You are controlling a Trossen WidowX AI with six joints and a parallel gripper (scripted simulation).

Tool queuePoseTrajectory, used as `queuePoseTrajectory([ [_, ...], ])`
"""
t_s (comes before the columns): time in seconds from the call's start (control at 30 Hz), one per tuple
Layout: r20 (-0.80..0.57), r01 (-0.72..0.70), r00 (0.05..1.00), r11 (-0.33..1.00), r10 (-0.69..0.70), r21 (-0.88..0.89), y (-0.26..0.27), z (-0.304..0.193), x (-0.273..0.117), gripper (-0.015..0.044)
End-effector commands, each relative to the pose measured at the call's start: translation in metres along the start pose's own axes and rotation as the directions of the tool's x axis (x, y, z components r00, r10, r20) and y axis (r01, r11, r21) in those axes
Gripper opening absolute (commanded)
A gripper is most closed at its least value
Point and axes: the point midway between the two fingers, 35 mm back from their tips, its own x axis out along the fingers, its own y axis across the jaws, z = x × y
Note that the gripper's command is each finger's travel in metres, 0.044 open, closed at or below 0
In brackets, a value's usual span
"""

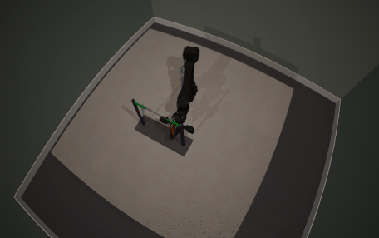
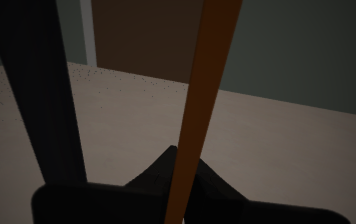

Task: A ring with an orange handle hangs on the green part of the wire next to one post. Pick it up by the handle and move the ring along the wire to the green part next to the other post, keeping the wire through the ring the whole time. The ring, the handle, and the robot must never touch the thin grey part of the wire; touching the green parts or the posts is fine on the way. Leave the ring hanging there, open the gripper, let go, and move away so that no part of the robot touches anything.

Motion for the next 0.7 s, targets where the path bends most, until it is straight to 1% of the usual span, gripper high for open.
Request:
queuePoseTrajectory([
  [0.0, 0.000, 0.004, 1.000, 1.000, -0.004, 0.003, -0.0009, -0.0031, -0.0007, -0.0150],
  [0.63, 0.000, 0.004, 1.000, 1.000, -0.004, 0.003, -0.0009, -0.0031, -0.0007, -0.0150],
  [0.67, -0.001, 0.000, 1.000, 1.000, 0.000, 0.000, -0.0002, -0.0025, -0.0004, -0.0124],
])
